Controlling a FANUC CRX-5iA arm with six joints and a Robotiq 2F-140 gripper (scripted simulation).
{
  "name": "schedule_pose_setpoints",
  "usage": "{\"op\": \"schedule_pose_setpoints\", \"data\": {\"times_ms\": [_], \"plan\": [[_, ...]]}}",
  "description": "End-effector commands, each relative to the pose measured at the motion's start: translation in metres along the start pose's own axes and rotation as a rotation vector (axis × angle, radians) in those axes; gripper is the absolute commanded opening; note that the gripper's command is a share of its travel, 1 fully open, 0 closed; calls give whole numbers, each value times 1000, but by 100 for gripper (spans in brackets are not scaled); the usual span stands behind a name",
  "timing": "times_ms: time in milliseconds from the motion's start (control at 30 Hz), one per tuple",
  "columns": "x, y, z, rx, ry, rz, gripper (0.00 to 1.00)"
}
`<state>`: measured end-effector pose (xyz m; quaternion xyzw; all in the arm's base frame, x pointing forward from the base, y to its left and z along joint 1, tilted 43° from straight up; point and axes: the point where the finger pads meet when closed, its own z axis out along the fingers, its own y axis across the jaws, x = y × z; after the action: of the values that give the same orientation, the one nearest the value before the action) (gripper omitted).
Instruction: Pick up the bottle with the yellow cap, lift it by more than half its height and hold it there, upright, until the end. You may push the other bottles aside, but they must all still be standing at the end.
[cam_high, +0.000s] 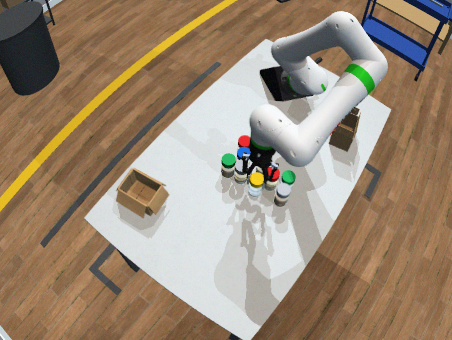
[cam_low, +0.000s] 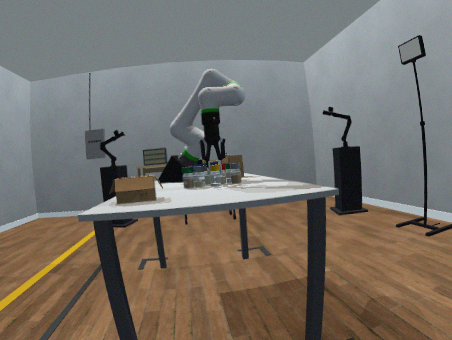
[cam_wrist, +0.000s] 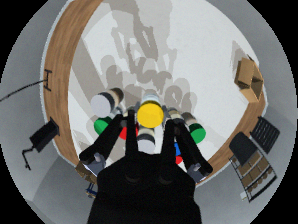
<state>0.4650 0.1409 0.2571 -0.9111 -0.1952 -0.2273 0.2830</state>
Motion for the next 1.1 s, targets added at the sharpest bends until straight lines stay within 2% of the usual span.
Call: {"op": "schedule_pose_setpoints", "data": {"times_ms": [0,300,533,867,1067], "plan": [[0,0,-3,0,1,0,10],[0,0,-25,0,0,0,10],[0,0,-25,0,0,0,10],[0,0,-51,-1,1,0,10],[0,0,-51,-1,1,0,10]]}}
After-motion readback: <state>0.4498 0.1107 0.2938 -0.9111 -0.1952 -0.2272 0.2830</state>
